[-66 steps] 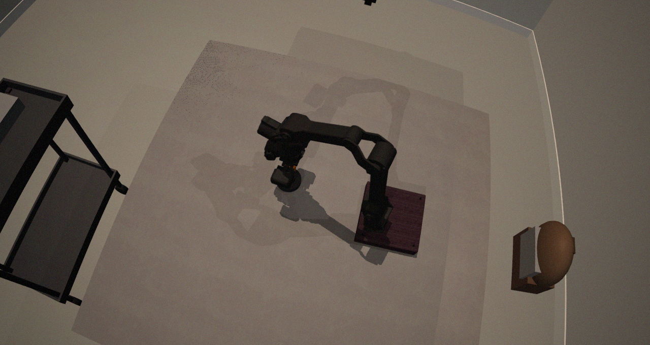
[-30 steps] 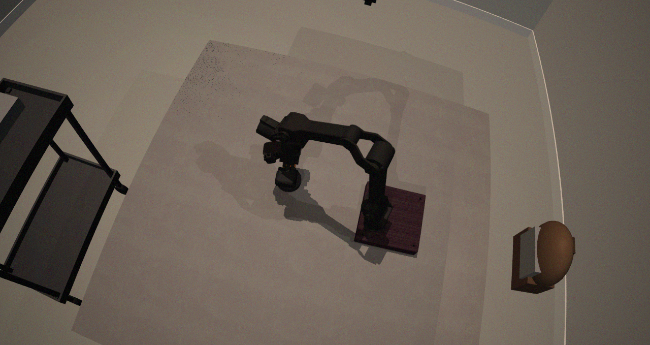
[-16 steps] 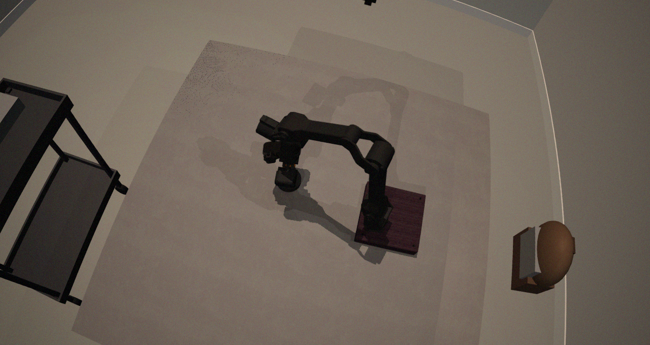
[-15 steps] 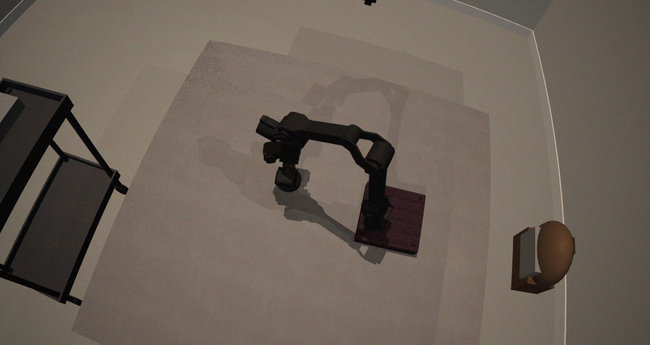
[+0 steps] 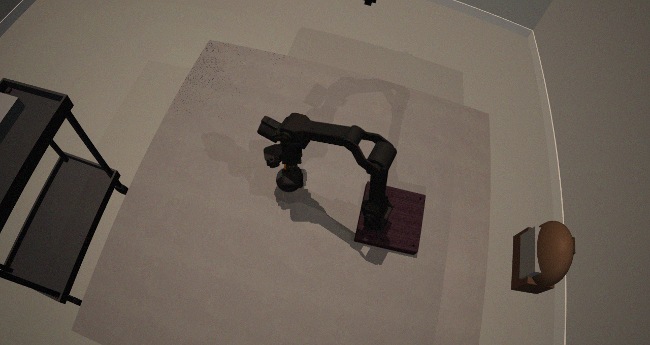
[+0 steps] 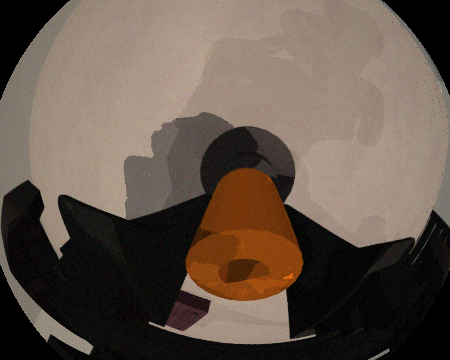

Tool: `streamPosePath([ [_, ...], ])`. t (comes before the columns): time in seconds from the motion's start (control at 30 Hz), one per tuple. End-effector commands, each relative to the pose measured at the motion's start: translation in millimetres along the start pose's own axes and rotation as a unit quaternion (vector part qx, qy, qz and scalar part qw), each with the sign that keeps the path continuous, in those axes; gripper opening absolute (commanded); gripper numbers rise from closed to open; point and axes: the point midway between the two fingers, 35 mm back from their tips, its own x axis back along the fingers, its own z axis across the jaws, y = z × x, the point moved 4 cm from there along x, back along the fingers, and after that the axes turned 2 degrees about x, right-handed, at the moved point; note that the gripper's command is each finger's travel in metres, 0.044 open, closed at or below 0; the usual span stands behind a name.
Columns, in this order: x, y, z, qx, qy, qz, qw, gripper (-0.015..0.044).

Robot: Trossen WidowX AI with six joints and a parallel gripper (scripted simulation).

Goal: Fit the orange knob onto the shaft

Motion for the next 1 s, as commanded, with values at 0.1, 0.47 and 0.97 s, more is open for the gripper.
streamPosePath([
  [0.1,-1.1,0.2,0.5,0.004,0.000,-0.004,1.000,0.0000],
  [0.47,-1.6,1.0,0.0,0.004,0.000,-0.004,1.000,0.0000],
  [0.97,4.8,5.5,-3.6,0.109,0.000,-0.004,0.994,0.0000],
])
